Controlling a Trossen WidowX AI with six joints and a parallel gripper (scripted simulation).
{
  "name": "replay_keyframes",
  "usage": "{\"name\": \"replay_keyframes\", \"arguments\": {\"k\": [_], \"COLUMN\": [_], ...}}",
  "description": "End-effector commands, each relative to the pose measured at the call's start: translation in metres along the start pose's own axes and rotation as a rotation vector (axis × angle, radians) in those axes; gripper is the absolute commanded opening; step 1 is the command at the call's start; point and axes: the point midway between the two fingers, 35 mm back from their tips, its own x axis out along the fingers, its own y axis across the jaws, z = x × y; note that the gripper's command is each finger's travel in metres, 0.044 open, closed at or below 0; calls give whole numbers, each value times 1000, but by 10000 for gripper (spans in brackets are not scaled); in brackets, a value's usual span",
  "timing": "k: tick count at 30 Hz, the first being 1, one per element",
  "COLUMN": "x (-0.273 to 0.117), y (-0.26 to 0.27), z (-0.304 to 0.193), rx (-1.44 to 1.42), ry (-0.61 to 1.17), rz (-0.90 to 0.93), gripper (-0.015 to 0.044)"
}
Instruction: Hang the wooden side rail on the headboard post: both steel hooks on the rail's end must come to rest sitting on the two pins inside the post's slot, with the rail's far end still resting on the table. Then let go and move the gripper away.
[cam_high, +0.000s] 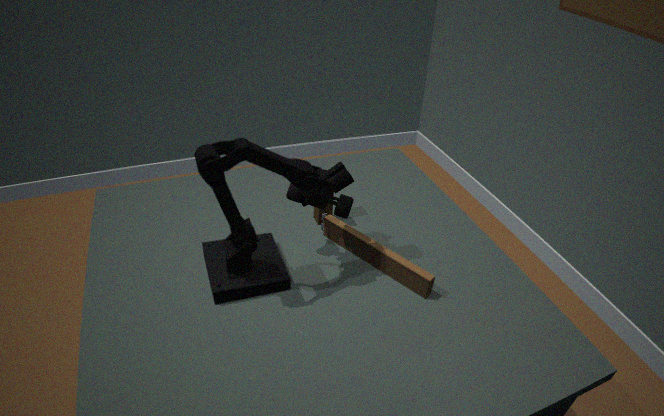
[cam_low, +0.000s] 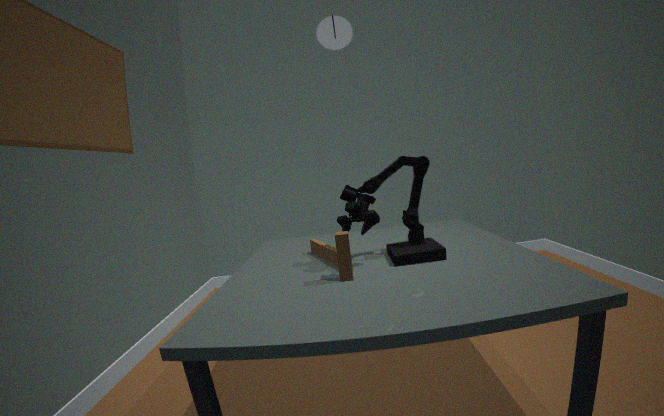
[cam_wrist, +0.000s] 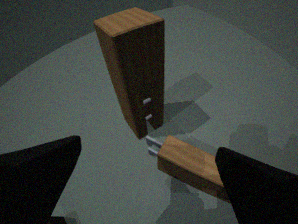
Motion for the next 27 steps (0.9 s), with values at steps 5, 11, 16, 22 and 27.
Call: {"name": "replay_keyframes", "arguments": {"k": [5, 11, 16, 22, 27], "x": [4, 6, 7, 7, 6], "y": [-20, -35, -45, -56, -65], "z": [10, 16, 20, 25, 29], "rx": [441, 840, 1152, 1492, 1740], "ry": [150, 276, 355, 402, 387], "rz": [-71, -196, -346, -578, -809], "gripper": [440, 440, 440, 440, 440]}}
